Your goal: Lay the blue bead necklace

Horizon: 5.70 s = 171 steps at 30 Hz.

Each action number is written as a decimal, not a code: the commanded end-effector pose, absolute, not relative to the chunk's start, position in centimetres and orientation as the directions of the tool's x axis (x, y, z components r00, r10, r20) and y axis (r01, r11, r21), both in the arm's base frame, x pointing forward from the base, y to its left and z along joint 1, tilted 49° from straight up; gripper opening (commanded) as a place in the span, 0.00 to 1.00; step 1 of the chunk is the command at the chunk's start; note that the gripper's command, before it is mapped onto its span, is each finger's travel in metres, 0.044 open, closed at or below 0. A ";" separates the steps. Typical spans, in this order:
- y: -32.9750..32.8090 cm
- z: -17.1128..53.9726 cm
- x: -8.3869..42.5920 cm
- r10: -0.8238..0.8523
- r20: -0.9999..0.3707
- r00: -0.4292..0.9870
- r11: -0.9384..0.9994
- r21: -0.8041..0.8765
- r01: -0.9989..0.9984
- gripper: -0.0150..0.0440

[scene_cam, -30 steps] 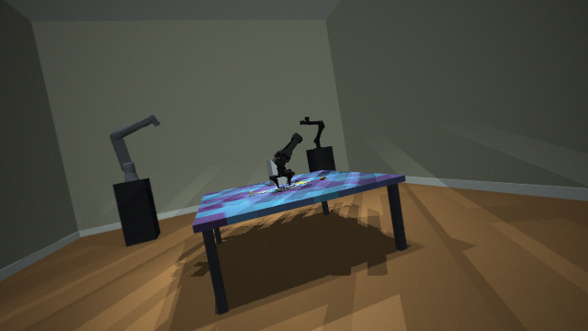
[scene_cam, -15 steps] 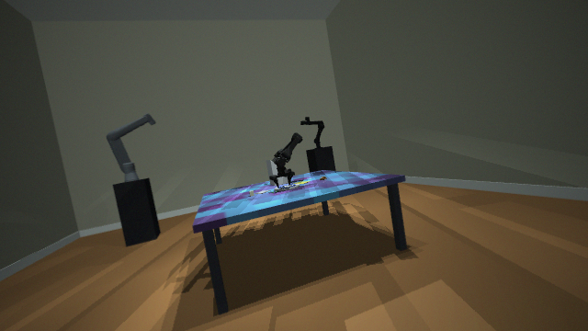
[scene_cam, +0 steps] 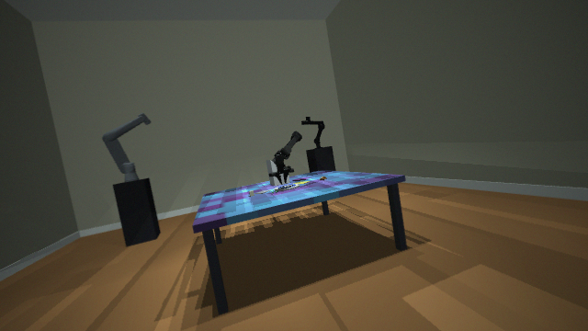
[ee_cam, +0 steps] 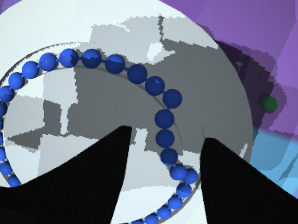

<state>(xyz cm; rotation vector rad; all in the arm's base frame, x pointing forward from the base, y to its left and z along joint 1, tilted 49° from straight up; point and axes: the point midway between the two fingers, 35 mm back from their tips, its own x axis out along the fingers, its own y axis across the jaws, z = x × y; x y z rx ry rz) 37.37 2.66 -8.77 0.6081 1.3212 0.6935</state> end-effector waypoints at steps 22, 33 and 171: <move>4.9 -10.7 37.4 0.752 -0.651 0.100 0.659 0.746 -0.100 0.46; 4.8 -10.6 37.5 0.750 -0.653 0.102 0.661 0.743 -0.106 0.25; 2.6 -11.2 34.5 0.750 -0.653 0.105 0.538 0.511 -0.671 0.46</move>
